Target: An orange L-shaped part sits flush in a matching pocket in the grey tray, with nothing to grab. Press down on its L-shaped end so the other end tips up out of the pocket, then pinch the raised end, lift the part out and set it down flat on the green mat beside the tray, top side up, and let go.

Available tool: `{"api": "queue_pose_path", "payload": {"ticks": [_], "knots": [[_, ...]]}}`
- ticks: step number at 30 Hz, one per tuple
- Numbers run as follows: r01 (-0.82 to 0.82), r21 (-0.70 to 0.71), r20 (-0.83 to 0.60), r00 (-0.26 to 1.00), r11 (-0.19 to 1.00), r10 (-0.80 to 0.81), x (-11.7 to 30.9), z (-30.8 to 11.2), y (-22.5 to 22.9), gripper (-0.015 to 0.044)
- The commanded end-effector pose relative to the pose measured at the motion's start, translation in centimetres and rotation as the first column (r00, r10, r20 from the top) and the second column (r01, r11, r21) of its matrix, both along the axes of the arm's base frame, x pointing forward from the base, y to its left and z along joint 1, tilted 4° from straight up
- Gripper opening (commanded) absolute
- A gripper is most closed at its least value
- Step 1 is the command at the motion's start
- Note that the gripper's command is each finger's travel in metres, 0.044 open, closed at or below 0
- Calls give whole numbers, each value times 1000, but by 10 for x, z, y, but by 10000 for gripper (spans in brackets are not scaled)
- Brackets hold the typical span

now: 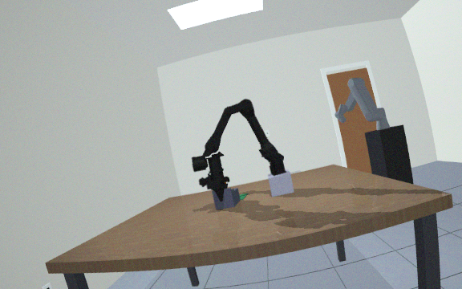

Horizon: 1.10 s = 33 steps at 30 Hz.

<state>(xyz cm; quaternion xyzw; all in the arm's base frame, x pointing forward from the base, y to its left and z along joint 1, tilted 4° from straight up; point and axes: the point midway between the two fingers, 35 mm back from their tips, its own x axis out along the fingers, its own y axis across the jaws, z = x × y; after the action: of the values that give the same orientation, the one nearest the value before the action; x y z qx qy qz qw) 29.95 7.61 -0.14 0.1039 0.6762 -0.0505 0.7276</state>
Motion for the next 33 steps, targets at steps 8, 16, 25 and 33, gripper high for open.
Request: {"api": "queue_pose_path", "payload": {"ticks": [8,16,25,33], "knots": [[4,-2,-6,1000,1000,-4,0,11,9,180],[4,-3,-6,1000,1000,-4,1,32,7,180],[4,-4,-6,1000,1000,-4,-9,108,-8,180],[7,1,9,1000,1000,-7,-6,108,-6,180]]}}
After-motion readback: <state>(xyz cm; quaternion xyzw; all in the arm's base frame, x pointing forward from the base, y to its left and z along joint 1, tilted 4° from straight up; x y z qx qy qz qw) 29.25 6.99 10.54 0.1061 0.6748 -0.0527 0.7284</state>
